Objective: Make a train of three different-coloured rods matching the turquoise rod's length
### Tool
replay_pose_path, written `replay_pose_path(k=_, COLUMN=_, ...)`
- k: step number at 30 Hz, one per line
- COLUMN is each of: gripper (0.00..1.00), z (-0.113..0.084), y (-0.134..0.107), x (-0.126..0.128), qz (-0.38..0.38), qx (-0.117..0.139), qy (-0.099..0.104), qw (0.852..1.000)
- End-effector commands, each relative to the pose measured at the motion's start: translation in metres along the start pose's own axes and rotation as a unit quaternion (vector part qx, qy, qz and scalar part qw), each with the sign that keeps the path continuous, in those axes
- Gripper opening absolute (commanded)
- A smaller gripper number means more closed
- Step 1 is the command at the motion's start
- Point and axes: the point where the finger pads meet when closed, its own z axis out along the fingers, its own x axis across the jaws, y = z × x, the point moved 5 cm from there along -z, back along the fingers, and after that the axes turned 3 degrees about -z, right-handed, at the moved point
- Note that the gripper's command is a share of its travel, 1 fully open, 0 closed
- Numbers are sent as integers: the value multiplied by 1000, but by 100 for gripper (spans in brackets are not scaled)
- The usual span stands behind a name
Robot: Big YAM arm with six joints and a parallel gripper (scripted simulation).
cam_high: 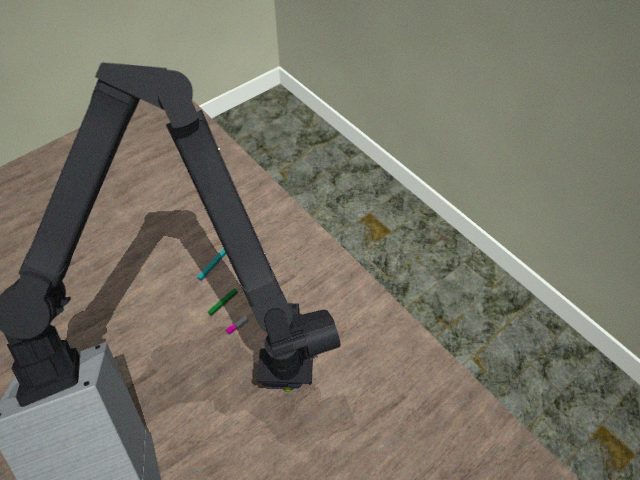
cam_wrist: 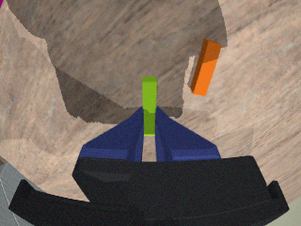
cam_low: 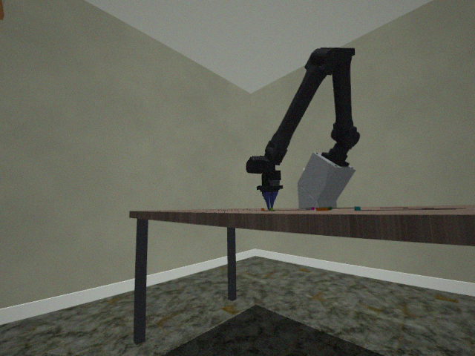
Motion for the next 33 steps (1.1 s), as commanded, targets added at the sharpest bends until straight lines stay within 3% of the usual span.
replay_pose_path(k=1, gripper=4, z=4, y=7, x=-2, qz=-4, qx=-2, qy=0, qw=1000)
replay_pose_path(k=25, gripper=4, z=3, y=7, x=-2, qz=-4, qx=-2, qy=0, qw=1000)
replay_pose_path(k=33, gripper=4, z=-28, y=5, x=-12, qz=-4, qx=-6, qy=-15, qw=1000)
